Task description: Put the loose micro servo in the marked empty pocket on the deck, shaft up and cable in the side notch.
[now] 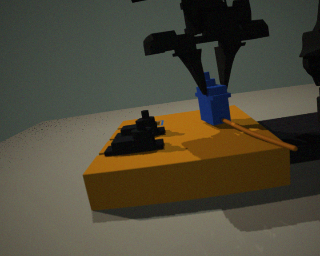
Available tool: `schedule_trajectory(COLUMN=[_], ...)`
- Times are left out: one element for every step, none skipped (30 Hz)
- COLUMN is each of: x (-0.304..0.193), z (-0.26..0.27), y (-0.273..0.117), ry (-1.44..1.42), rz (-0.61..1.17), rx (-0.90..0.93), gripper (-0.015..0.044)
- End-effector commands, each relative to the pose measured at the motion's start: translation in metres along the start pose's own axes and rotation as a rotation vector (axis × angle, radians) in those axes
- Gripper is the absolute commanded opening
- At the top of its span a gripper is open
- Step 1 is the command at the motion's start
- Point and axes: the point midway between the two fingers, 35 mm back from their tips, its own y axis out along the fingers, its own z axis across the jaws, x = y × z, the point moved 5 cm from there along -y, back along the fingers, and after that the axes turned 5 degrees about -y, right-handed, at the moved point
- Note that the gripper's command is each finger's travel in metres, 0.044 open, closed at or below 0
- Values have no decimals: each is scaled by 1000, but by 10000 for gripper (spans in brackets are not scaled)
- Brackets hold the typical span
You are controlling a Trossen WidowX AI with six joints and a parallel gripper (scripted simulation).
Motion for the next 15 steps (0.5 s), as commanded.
schedule_trajectory(x=[1,1,2,2,2,2,2,2,2,2,3,3,3,3,3], z=[2,3,3,4,4,4,4,5,5,6,6,7,7,6,5], y=[-19,-22,-22,-23,-23,-23,-23,-23,-23,-23,-23,-23,-23,-23,-23], ry=[0,-1,-1,-1,-1,-1,-1,-1,-1,-1,-1,-1,-1,-1,-1], rz=[3,3,3,3,3,3,3,3,3,3,3,3,3,3,3], rx=[-16,-16,-16,-16,-16,-16,-16,-16,-16,-16,-16,-16,-16,-16,-16], gripper=[0,0,0,0,0,0,0,0,0,0,0,0,0,0,0])
